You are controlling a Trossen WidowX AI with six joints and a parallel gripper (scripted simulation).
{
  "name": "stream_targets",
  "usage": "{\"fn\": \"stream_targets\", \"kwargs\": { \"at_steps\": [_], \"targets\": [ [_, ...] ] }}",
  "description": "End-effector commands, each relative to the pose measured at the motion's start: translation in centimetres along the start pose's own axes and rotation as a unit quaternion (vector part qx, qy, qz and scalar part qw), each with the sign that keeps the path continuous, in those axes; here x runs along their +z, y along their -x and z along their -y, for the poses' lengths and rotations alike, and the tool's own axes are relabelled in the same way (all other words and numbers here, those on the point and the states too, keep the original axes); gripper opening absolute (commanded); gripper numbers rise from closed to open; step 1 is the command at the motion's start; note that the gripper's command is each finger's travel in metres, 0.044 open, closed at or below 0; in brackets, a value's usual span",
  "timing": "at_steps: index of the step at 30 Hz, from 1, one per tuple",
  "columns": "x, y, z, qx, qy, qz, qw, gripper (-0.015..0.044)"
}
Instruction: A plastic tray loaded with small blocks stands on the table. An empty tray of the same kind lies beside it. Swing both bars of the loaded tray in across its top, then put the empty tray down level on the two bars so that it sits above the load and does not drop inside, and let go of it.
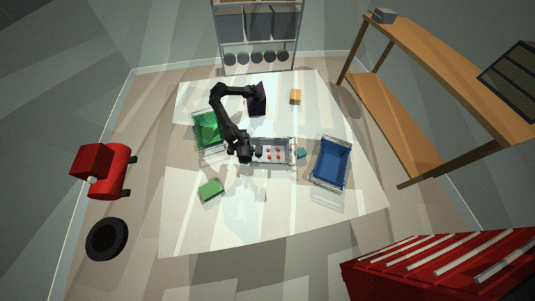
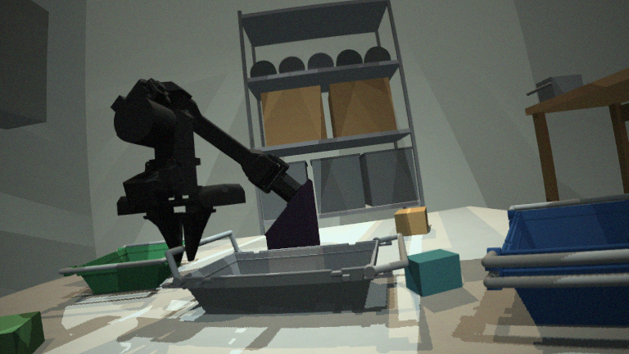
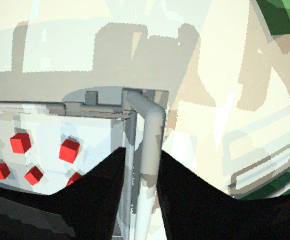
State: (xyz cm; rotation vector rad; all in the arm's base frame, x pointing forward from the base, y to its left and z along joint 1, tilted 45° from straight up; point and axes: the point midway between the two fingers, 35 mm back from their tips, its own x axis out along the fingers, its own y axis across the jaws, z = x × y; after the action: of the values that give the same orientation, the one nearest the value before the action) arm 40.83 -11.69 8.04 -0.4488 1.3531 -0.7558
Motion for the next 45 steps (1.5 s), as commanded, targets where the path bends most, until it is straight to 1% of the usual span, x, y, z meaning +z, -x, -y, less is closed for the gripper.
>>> {"fn": "stream_targets", "kwargs": {
  "at_steps": [1,8,12,16,18,20,21,45],
  "targets": [
    [-0.2,-0.6,-1.9,0.006,0.008,-0.006,1.000,0.0087],
    [-0.3,-2.5,-4.1,0.006,0.008,-0.006,1.000,0.0087],
    [-0.2,-1.2,-4.0,0.006,0.008,-0.006,1.000,0.0087],
    [-0.2,1.5,-3.6,0.007,0.008,-0.006,1.000,0.0087],
    [-0.2,2.1,-3.5,0.007,0.008,-0.006,1.000,0.0087],
    [-0.2,2.1,-3.5,0.007,0.008,-0.006,1.000,0.0087],
    [-0.3,1.3,-4.0,0.008,0.015,-0.009,1.000,0.0087],
    [-0.3,1.3,-4.0,0.008,0.015,-0.009,1.000,0.0087]
  ]
}}
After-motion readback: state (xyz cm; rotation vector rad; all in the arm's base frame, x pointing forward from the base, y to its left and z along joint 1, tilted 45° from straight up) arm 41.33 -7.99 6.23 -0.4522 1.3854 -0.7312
